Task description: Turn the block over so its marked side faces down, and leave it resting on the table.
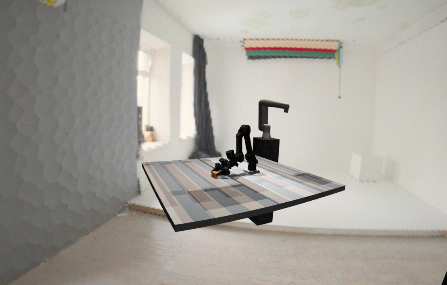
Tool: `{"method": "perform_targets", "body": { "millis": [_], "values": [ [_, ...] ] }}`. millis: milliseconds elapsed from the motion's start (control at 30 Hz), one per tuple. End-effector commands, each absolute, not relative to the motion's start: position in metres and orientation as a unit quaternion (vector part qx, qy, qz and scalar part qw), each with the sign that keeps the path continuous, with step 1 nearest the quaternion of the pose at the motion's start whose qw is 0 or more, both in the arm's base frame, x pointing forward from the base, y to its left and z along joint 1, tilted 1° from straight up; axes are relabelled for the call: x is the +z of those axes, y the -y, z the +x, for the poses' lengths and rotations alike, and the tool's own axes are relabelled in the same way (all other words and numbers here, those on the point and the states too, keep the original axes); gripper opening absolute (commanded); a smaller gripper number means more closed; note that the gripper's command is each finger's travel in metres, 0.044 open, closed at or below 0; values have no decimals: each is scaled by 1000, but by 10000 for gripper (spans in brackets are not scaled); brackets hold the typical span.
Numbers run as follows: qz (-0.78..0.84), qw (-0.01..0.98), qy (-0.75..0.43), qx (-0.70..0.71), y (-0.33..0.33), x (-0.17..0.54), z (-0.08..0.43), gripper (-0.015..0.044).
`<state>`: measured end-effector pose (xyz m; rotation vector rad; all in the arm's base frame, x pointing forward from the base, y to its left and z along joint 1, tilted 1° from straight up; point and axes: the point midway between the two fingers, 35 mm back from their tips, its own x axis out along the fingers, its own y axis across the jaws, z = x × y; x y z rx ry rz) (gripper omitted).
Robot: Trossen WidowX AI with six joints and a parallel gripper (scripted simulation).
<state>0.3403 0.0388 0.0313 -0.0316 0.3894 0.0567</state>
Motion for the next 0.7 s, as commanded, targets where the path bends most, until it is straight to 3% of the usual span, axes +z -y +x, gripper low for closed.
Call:
{"method": "perform_targets", "body": {
  "millis": [0, 133, 367, 667],
  "values": [
    [-18, 981, -192, 28, -39, 32, 340, 440],
    [-18, 978, -204, 28, -39, 31, 344, 440],
    [-21, 946, -322, 27, -43, 44, 359, 440],
    [-24, 891, -454, 22, -39, 98, 324, 440]
  ]
}}
